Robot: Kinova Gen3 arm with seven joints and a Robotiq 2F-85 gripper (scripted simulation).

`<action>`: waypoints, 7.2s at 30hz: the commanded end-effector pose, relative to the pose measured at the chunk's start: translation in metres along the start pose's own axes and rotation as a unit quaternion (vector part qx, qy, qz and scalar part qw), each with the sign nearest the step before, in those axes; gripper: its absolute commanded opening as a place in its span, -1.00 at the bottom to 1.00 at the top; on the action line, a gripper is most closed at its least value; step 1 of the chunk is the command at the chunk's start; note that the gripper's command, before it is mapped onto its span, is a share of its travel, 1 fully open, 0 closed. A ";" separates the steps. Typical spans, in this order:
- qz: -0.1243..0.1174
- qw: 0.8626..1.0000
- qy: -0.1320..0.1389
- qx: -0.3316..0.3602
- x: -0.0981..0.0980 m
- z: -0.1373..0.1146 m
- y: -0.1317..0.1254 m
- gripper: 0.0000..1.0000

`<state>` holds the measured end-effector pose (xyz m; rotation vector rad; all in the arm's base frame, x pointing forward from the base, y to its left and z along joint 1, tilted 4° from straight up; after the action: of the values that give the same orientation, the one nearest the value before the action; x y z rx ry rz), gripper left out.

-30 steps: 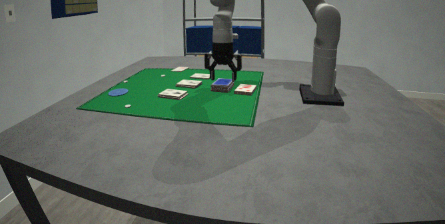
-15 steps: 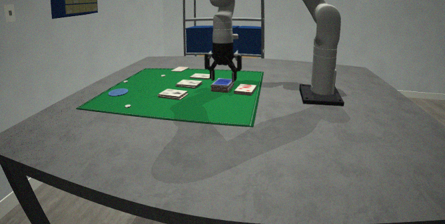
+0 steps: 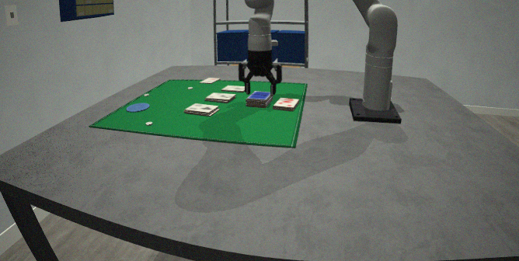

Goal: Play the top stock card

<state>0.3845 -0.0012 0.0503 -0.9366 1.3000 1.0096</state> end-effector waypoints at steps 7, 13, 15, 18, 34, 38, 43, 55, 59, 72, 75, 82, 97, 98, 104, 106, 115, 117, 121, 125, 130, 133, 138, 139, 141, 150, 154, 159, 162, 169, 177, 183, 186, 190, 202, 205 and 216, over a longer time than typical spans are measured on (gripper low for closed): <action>0.000 1.000 -0.001 0.001 0.001 0.000 0.001 0.69; 0.000 1.000 -0.001 0.001 0.001 0.000 0.001 0.45; 0.000 1.000 -0.001 0.001 0.001 0.000 0.001 0.45; 0.000 1.000 -0.001 0.001 0.001 0.000 0.001 0.45; 0.000 1.000 -0.001 0.001 0.001 0.000 0.001 0.45; 0.000 1.000 -0.001 0.001 0.001 0.000 0.001 0.45; 0.000 1.000 -0.001 0.001 0.001 0.000 0.001 0.45; 0.000 1.000 -0.001 0.001 0.001 0.000 0.001 0.44; 0.000 1.000 -0.001 0.001 0.001 0.000 0.001 0.44; 0.000 1.000 -0.001 0.001 0.001 0.000 0.001 0.43; 0.000 1.000 -0.001 0.001 0.001 0.000 0.001 0.43; 0.001 1.000 -0.001 0.001 -0.012 0.000 0.001 0.43; 0.000 1.000 -0.002 0.000 -0.012 0.001 0.000 0.43; 0.000 1.000 -0.002 0.000 -0.012 0.001 0.000 0.43; 0.000 1.000 -0.002 0.000 -0.012 0.001 0.000 0.43; 0.001 1.000 -0.002 0.000 -0.012 0.000 0.000 0.43; 0.003 1.000 -0.001 -0.002 -0.011 -0.009 -0.004 0.43; 0.003 1.000 -0.001 -0.002 -0.011 -0.011 -0.005 0.43; 0.003 1.000 -0.001 0.001 -0.012 -0.014 -0.006 0.43; 0.003 1.000 -0.001 0.001 -0.012 -0.017 -0.008 0.43; 0.002 1.000 -0.002 0.003 -0.012 -0.019 -0.009 0.43; 0.002 1.000 -0.001 0.003 -0.012 -0.019 -0.009 0.43; 0.002 1.000 -0.001 0.003 -0.012 -0.019 -0.009 0.43; 0.002 1.000 -0.001 0.003 -0.012 -0.019 -0.009 0.43; 0.002 1.000 -0.001 0.003 -0.012 -0.019 -0.009 0.43; 0.002 1.000 -0.001 0.003 -0.012 -0.019 -0.009 0.43; 0.001 1.000 -0.001 0.002 -0.011 -0.019 -0.009 0.43; 0.000 1.000 -0.001 0.002 -0.006 -0.021 -0.008 0.43; 0.001 1.000 0.000 0.004 -0.005 -0.022 -0.008 0.43; 0.000 1.000 -0.001 0.004 -0.006 -0.022 -0.008 0.43; 0.000 1.000 -0.001 0.004 -0.006 -0.022 -0.008 0.43; 0.000 1.000 -0.001 0.004 -0.005 -0.021 -0.007 0.43; 0.000 1.000 -0.001 0.004 -0.005 -0.021 -0.007 0.43; 0.000 1.000 -0.001 0.004 -0.005 -0.020 -0.006 0.43; 0.000 1.000 -0.001 0.004 -0.005 -0.019 -0.006 0.43; 0.000 1.000 -0.001 0.004 -0.005 -0.019 -0.006 0.43; 0.000 1.000 -0.001 0.003 -0.005 -0.016 -0.006 0.43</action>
<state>0.3854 -0.0232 0.0551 -0.9309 1.3030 1.0042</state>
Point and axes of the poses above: the point where the finger pads meet when closed, its own x axis out along the fingers, its own y axis across the jaws, z = x × y, the point moved 3 cm from there along -x, back along the fingers, and after that the axes turned 14 degrees about x, right-handed, at the moved point
